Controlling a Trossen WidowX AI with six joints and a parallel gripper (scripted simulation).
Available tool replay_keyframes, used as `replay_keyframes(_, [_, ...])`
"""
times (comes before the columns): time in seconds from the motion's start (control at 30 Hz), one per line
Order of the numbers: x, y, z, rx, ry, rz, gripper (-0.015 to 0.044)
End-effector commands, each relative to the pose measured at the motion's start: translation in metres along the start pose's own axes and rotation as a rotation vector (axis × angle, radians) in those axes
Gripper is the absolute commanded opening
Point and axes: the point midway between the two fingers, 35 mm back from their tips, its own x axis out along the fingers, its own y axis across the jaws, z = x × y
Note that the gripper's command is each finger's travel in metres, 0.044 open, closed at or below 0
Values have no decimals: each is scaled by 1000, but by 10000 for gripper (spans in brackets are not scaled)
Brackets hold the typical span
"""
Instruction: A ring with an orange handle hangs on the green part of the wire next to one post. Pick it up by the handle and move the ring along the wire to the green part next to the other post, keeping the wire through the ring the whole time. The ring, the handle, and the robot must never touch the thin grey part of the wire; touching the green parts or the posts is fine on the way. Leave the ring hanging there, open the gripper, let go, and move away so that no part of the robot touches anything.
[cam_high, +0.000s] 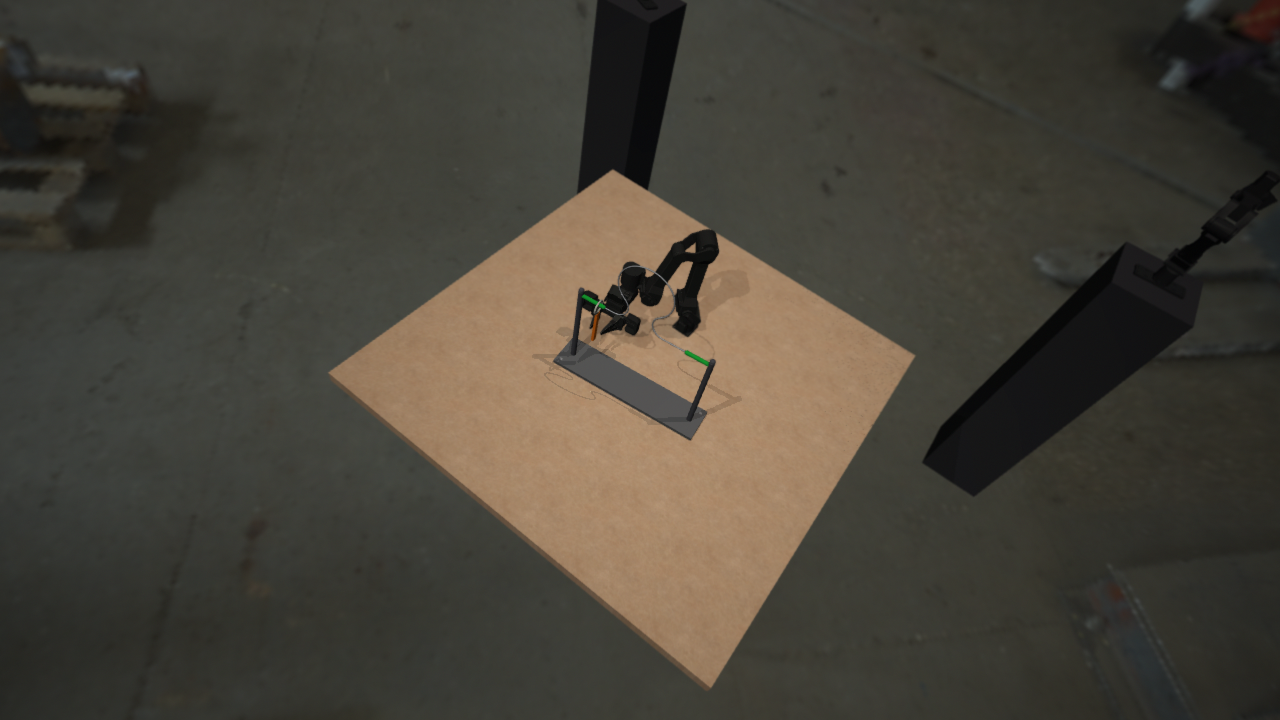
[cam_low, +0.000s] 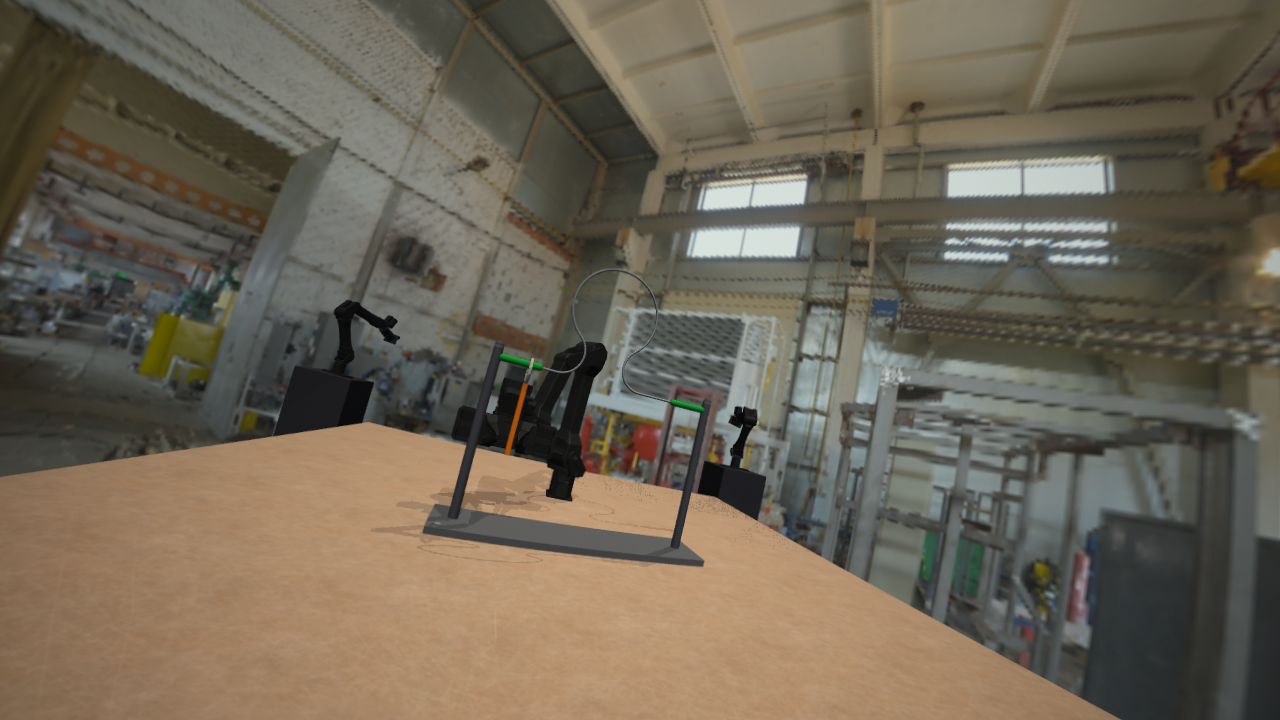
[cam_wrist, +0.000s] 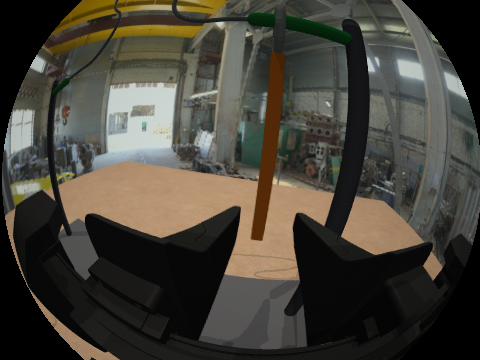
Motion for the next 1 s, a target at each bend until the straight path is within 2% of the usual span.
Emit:
replay_keyframes(0.0, [8,-1,1,4,-1,0,160])
replay_keyframes(0.97, [47,3,1,4,-6,0,160])
